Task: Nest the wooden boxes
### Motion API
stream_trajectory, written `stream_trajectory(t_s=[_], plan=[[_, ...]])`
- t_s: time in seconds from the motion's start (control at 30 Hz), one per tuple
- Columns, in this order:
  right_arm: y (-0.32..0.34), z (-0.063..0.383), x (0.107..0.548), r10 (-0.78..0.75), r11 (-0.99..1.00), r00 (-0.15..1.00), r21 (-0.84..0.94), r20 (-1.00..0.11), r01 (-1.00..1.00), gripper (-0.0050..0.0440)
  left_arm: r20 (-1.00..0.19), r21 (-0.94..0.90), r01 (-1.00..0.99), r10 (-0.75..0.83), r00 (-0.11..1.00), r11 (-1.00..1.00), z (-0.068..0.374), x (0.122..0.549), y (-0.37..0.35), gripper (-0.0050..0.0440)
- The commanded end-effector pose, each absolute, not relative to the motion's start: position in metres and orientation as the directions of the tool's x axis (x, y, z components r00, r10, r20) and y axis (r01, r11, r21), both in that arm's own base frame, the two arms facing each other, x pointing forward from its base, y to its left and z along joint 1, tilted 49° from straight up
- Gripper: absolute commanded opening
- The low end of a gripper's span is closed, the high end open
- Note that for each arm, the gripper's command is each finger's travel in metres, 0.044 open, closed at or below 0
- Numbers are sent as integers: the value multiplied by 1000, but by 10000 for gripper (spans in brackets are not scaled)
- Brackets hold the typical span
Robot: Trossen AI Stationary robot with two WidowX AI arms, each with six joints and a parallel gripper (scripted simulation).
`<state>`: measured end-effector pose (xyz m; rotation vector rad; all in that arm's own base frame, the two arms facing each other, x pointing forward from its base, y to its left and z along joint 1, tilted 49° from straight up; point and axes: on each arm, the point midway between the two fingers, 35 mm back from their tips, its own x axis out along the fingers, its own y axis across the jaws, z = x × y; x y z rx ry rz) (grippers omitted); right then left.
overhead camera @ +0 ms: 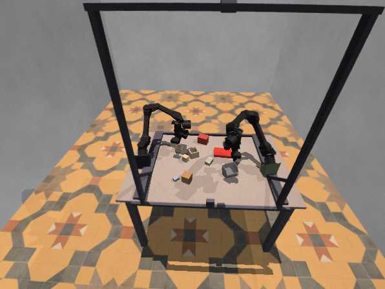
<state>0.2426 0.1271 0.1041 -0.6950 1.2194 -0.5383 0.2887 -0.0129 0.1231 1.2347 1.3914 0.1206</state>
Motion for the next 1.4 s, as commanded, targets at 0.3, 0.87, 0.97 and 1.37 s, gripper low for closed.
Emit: stream_trajectory(t_s=[0.3,0.87,0.97,1.37], plan=[[129,107,244,-698,690,275,-723,-661,15,400,-656,710,537,705,270,456,101,297,11,-50],[129,107,244,-698,690,275,-723,-661,15,400,-657,710,535,704,271,457,92,300,20,24],[129,107,244,-698,690,275,-723,-661,15,400,-656,716,524,700,282,461,96,302,18,96],[129,107,244,-698,690,275,-723,-661,15,400,-656,716,524,700,282,461,96,302,18,224]])
